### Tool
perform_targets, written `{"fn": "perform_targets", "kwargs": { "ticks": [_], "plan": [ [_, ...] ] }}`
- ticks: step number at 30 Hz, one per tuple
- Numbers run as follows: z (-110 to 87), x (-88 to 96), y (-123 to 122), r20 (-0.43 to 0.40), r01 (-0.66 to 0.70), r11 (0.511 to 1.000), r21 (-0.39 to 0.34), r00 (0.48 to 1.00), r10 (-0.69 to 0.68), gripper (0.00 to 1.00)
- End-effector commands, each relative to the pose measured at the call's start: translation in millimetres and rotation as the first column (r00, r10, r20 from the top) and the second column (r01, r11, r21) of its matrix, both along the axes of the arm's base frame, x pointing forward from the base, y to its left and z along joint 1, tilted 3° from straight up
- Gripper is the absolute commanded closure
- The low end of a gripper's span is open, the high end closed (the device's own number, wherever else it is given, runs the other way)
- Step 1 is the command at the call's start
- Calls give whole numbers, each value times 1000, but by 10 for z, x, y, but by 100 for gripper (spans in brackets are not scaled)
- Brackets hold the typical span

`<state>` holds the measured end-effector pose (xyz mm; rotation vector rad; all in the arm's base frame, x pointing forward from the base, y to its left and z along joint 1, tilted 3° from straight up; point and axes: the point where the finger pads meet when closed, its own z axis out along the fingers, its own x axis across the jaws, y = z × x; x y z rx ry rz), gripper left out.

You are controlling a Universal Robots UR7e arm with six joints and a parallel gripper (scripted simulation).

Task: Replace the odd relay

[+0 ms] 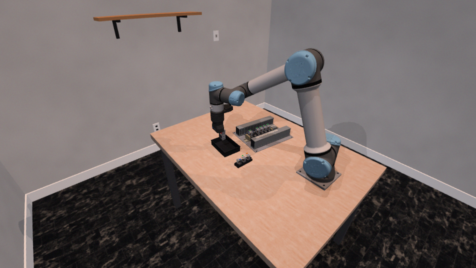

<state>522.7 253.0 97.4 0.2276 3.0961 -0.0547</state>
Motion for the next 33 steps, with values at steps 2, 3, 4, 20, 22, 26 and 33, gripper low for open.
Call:
{"fn": "perform_targets", "kwargs": {
  "ticks": [2,3,4,20,22,26,33],
  "plan": [
    [25,-8,-67,2,0,1000,1,1000,0,100],
    [30,-10,-85,2,1,1000,1,1000,-1,100],
    [30,-10,-85,2,1,1000,1,1000,-1,100],
    [40,-22,-135,2,1,1000,0,1000,-1,100],
    [40,-22,-135,2,1,1000,0,1000,-1,100],
    [40,-22,-135,2,1,1000,0,1000,-1,100],
    [41,-22,-139,2,1,1000,0,1000,-1,100]
  ]
}}
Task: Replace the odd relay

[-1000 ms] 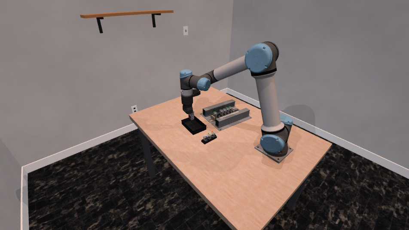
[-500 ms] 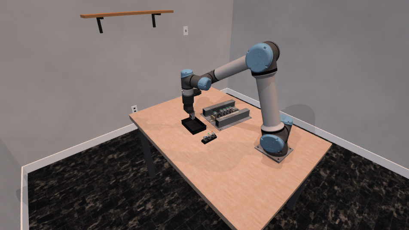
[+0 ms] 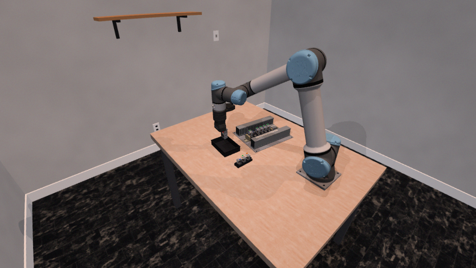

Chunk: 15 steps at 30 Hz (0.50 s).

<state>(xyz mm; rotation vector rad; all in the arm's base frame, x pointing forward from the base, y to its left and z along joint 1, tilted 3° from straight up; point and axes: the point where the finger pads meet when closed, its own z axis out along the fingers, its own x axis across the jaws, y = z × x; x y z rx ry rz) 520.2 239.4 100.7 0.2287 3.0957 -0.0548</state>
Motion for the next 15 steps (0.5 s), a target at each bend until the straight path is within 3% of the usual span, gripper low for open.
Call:
{"fn": "perform_targets", "kwargs": {
  "ticks": [1,15],
  "plan": [
    [10,1,-9,2,0,1000,1,1000,0,100],
    [13,-2,-24,2,0,1000,1,1000,0,100]
  ]
}}
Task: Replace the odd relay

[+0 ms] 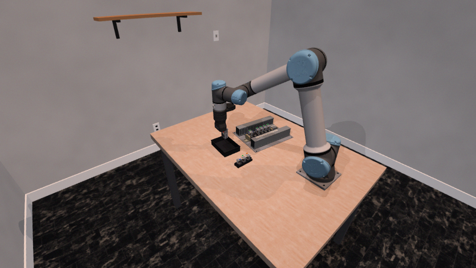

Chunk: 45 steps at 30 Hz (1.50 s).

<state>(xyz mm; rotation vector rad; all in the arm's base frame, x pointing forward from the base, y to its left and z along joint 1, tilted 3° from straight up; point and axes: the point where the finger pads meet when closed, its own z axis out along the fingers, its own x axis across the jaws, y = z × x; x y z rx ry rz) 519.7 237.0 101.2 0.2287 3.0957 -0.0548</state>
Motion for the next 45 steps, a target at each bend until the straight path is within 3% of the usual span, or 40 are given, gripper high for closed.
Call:
{"fn": "perform_targets", "kwargs": {
  "ticks": [1,6,18,23,45],
  "plan": [
    [7,4,1,2,0,1000,1,1000,0,100],
    [-441,15,-38,2,0,1000,1,1000,0,100],
    [-441,15,-38,2,0,1000,1,1000,0,100],
    [-654,21,-56,2,0,1000,1,1000,0,100],
    [-569,19,-49,2,0,1000,1,1000,0,100]
  ]
}}
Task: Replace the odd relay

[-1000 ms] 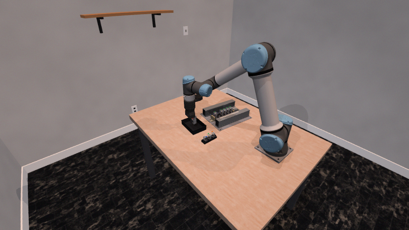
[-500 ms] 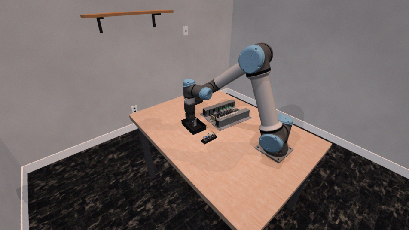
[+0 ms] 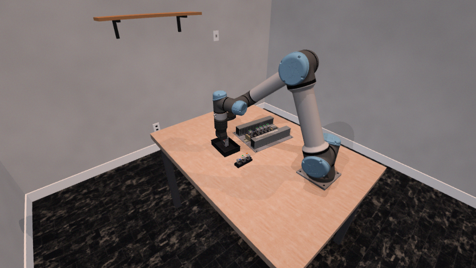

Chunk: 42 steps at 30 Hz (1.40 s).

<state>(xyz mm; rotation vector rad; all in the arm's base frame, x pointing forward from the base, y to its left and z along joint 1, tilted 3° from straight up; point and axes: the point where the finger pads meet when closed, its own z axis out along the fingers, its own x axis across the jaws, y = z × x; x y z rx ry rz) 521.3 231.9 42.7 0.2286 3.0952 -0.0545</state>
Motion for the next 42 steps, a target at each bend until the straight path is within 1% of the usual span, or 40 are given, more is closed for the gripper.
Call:
{"fn": "perform_targets", "kwargs": {
  "ticks": [1,7,12,42],
  "plan": [
    [16,2,2,1,0,1000,0,1000,0,100],
    [16,2,2,1,0,1000,0,1000,0,100],
    [60,0,5,1,0,1000,0,1000,0,100],
    [73,0,7,1,0,1000,0,1000,0,100]
  ]
}}
